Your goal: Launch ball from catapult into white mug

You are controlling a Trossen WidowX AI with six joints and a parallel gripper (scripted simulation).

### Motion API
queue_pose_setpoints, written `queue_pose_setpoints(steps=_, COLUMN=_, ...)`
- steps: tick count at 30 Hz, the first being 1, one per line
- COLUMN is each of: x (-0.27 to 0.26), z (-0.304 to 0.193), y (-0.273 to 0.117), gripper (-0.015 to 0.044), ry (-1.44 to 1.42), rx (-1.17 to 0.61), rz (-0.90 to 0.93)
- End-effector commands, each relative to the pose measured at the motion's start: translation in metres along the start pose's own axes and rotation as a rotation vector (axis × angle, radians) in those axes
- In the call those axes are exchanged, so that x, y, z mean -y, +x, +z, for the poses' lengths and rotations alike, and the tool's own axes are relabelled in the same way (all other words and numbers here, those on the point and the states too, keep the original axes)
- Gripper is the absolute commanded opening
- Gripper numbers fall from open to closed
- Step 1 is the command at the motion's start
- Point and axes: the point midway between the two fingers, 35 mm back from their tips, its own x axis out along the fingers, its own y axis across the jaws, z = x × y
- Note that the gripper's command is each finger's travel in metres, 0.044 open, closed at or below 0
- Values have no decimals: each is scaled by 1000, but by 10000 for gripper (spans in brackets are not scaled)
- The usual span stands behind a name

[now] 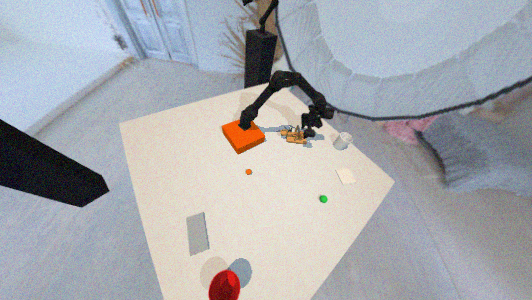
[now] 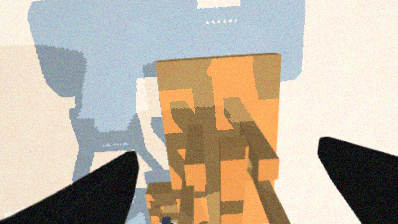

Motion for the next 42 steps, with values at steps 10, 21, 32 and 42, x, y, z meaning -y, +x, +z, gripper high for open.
queue_pose_setpoints(steps=10, x=1, z=-1, y=25, gripper=440, ry=4, rx=-6, rz=-4)
queue_pose_setpoints(steps=21, x=1, z=-2, y=35, gripper=440, ry=4, rx=-6, rz=-4)
queue_pose_setpoints(steps=32, x=1, z=-1, y=32, gripper=151, ry=2, rx=-3, rz=0)
queue_pose_setpoints(steps=42, x=1, z=0, y=-7, gripper=0, ry=2, rx=-3, rz=-1)
